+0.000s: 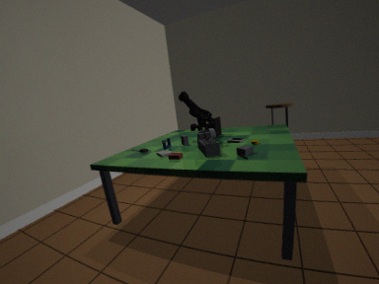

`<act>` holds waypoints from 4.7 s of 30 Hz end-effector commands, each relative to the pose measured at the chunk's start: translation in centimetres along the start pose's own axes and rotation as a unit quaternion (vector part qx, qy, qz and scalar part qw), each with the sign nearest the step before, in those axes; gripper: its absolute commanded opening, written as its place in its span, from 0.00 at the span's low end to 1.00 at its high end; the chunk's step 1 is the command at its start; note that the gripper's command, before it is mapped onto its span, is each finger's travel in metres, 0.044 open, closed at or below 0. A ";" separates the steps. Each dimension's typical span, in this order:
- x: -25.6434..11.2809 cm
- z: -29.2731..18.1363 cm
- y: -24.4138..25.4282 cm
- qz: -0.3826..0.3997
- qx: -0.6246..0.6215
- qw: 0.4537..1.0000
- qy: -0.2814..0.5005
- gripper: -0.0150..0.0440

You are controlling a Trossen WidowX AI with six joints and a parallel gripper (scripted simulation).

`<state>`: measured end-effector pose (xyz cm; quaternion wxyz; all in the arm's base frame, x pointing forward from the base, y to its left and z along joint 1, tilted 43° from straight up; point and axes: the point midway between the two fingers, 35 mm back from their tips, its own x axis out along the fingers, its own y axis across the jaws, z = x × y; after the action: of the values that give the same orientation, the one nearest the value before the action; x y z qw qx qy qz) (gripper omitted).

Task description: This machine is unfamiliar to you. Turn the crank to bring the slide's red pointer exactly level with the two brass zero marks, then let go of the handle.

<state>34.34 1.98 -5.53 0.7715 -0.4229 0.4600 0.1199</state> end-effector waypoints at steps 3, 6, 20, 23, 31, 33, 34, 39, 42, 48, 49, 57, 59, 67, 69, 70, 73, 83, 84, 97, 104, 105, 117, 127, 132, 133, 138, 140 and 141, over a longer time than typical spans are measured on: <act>-0.7 0.6 -0.6 -0.004 0.001 1.000 -0.007 0.25; -0.8 0.7 -0.8 -0.004 0.001 1.000 -0.007 0.25; -1.0 0.9 -1.4 -0.004 0.001 1.000 -0.007 0.25; -1.0 0.9 -1.5 -0.004 0.001 1.000 -0.007 0.25; -1.1 1.0 -1.7 -0.004 0.001 1.000 -0.007 0.25; -1.1 1.0 -1.7 -0.004 0.001 1.000 -0.007 0.25; -1.1 1.0 -1.8 -0.004 0.001 1.000 -0.007 0.25; -1.1 1.0 -1.9 -0.004 0.001 1.000 -0.007 0.25; -1.1 1.0 -1.9 -0.004 0.001 1.000 -0.007 0.25; -1.1 1.0 -2.0 -0.004 0.001 1.000 -0.007 0.25; -1.1 1.0 -2.1 -0.004 0.001 1.000 -0.007 0.25; -1.1 1.1 -2.2 -0.004 0.001 1.000 -0.007 0.25; -1.1 1.1 -2.2 -0.004 0.001 1.000 -0.007 0.25; -1.1 1.1 -2.3 -0.004 0.001 1.000 -0.007 0.25; -1.1 1.1 -2.3 -0.004 0.001 1.000 -0.007 0.25; -1.1 1.1 -2.3 -0.004 0.001 1.000 -0.007 0.25; -1.1 1.1 -2.4 -0.004 0.001 1.000 -0.007 0.25; -1.1 1.1 -2.5 -0.004 0.001 1.000 -0.007 0.25; -1.1 1.1 -2.5 -0.004 0.001 1.000 -0.007 0.25; -1.1 1.1 -2.6 -0.004 0.001 1.000 -0.007 0.25; -1.1 1.1 -2.6 -0.004 0.001 1.000 -0.007 0.25; -1.1 1.1 -2.6 -0.004 0.001 1.000 -0.007 0.25; -1.1 1.0 -2.7 -0.004 0.001 1.000 -0.007 0.25; -1.1 1.0 -2.8 -0.004 0.001 1.000 -0.007 0.25; -1.1 1.0 -2.9 -0.004 0.001 1.000 -0.007 0.25; -1.1 1.0 -2.9 -0.004 0.001 1.000 -0.007 0.25; -1.1 1.0 -2.9 -0.004 0.001 1.000 -0.007 0.25; -1.1 1.0 -2.9 -0.004 0.001 1.000 -0.007 0.25; -1.1 1.0 -2.9 -0.004 0.001 1.000 -0.007 0.25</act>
<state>35.54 1.61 -3.45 0.7704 -0.4228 0.4592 0.1296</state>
